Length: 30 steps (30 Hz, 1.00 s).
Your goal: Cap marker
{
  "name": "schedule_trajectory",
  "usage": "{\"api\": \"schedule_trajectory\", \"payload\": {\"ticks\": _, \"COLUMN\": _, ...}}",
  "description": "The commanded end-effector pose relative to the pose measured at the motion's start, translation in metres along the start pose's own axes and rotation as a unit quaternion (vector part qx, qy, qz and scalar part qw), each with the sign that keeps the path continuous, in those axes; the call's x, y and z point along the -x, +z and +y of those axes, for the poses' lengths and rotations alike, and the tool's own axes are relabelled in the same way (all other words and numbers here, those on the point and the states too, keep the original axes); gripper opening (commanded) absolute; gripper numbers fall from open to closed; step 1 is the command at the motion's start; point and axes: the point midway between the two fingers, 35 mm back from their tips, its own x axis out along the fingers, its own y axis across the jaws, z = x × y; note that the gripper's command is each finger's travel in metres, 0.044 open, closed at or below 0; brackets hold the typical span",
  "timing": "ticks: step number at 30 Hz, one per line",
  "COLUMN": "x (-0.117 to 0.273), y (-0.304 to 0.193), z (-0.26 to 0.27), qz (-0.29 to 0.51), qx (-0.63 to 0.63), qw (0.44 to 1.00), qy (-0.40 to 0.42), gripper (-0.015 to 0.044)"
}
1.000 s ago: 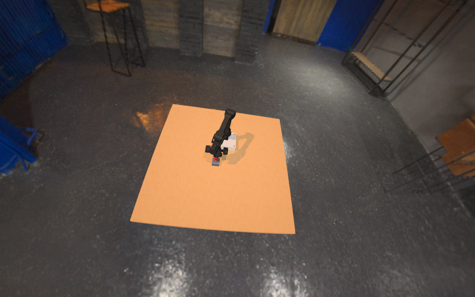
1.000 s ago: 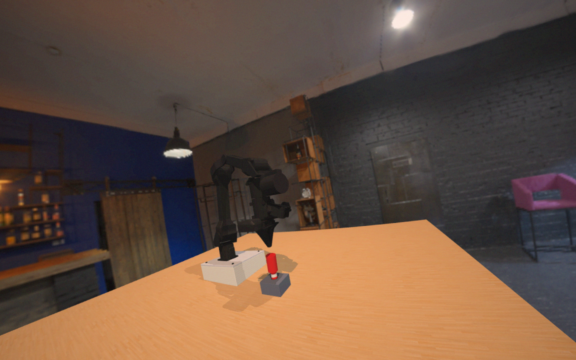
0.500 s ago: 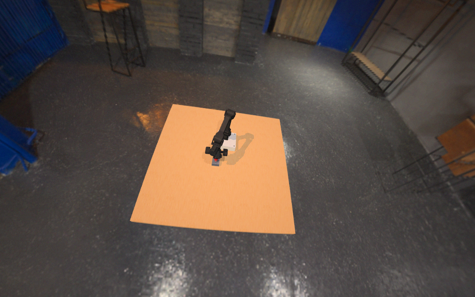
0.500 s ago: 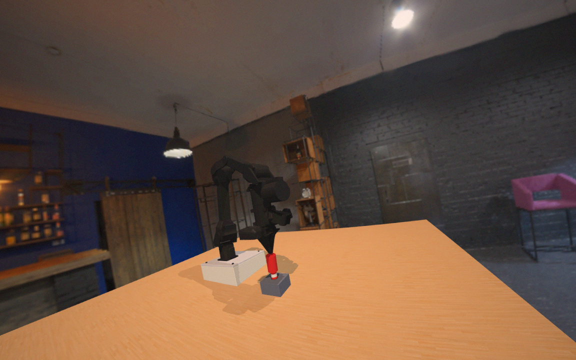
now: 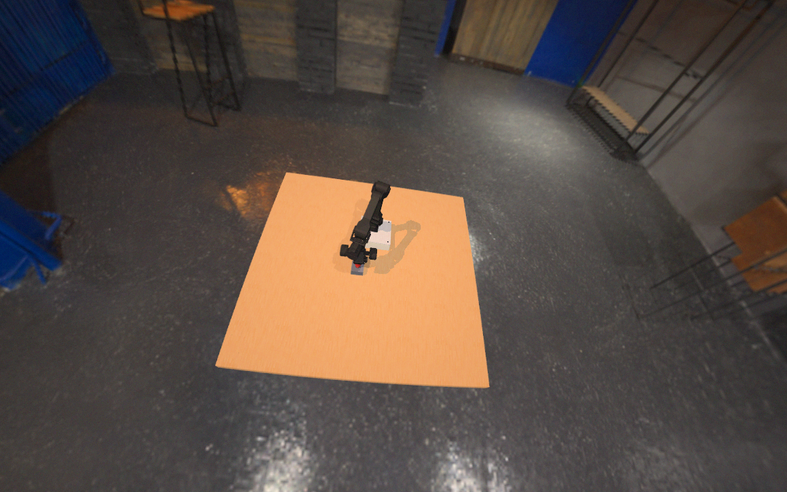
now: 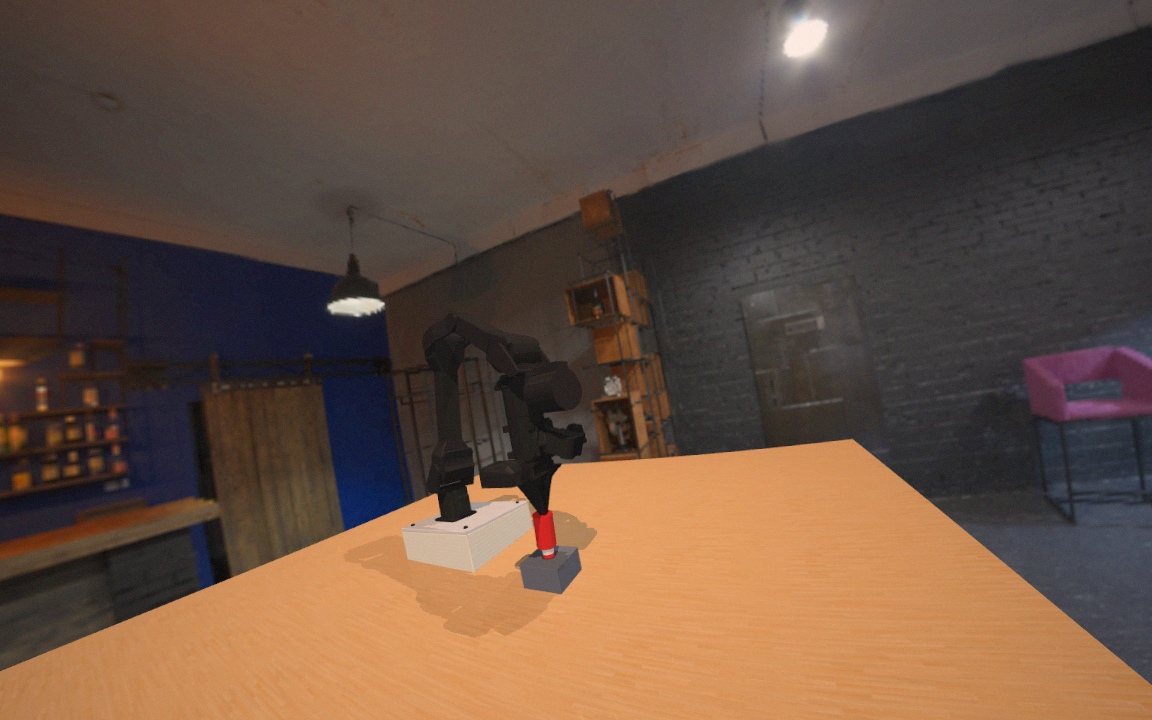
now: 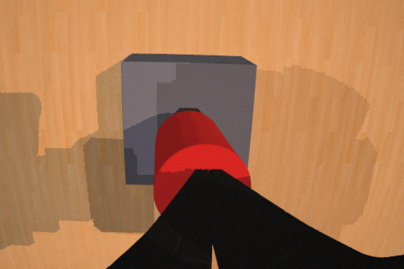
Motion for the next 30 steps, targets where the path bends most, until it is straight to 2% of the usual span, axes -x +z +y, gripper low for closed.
{"api": "schedule_trajectory", "payload": {"ticks": 1, "x": 0.001, "y": 0.000, "z": 0.000, "qz": -0.001, "qx": 0.000, "qw": 1.000, "qy": 0.000, "gripper": 0.0000}}
{"api": "schedule_trajectory", "payload": {"ticks": 4, "x": 0.009, "y": 0.002, "z": 0.000, "qz": -0.001, "qx": 0.000, "qw": 1.000, "qy": 0.000, "gripper": 0.0000}}
{"api": "schedule_trajectory", "payload": {"ticks": 10, "x": 0.082, "y": 0.002, "z": -0.001, "qz": 0.000, "qx": 0.000, "qw": 1.000, "qy": 0.000, "gripper": 0.0000}}
{"api": "schedule_trajectory", "payload": {"ticks": 15, "x": 0.090, "y": 0.001, "z": 0.000, "qz": 0.000, "qx": 0.000, "qw": 1.000, "qy": 0.000, "gripper": 0.0000}}
{"api": "schedule_trajectory", "payload": {"ticks": 30, "x": 0.090, "y": 0.001, "z": 0.000, "qz": 0.000, "qx": 0.000, "qw": 1.000, "qy": 0.000, "gripper": 0.0394}}
